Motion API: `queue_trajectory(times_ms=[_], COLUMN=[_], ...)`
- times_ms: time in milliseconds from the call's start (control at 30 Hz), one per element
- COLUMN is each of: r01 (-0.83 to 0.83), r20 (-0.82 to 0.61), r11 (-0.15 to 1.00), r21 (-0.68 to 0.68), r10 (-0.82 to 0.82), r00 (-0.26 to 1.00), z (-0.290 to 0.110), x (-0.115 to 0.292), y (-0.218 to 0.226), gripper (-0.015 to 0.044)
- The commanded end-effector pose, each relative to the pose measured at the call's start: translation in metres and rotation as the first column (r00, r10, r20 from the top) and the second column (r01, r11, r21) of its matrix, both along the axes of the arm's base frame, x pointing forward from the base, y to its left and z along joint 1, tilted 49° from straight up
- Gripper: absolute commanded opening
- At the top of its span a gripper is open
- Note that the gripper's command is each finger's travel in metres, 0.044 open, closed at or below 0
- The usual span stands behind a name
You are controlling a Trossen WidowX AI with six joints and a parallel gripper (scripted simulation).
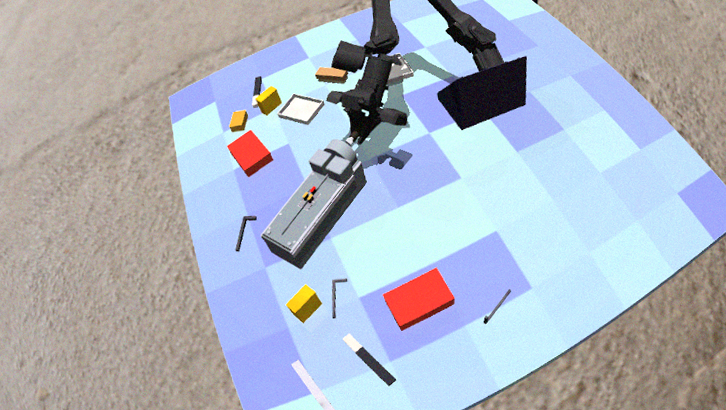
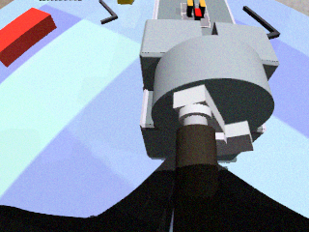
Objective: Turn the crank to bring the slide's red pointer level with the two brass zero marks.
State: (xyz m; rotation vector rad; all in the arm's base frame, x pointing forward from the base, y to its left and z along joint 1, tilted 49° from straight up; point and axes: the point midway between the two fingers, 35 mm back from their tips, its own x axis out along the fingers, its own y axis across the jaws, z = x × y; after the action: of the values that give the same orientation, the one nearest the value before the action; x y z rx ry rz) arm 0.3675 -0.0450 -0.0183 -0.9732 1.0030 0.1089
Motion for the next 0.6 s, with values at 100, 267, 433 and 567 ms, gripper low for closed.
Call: queue_trajectory(times_ms=[100, 267, 433, 567], r01=[-0.002, -0.002, -0.002, -0.002], r20=[-0.01, -0.01, -0.01, -0.01], r11=[1.0, 1.0, 1.0, 1.0], r21=[0.004, 0.004, 0.004, 0.004], r10=[0.002, 0.002, 0.002, 0.002], r00=[1.0, 1.0, 1.0, 1.0], z=[-0.012, -0.018, -0.023, -0.026], x=[-0.006, -0.008, -0.009, -0.01], y=[0.001, -0.002, -0.006, -0.007], gripper=[0.0, 0.0, 0.0, 0.0])
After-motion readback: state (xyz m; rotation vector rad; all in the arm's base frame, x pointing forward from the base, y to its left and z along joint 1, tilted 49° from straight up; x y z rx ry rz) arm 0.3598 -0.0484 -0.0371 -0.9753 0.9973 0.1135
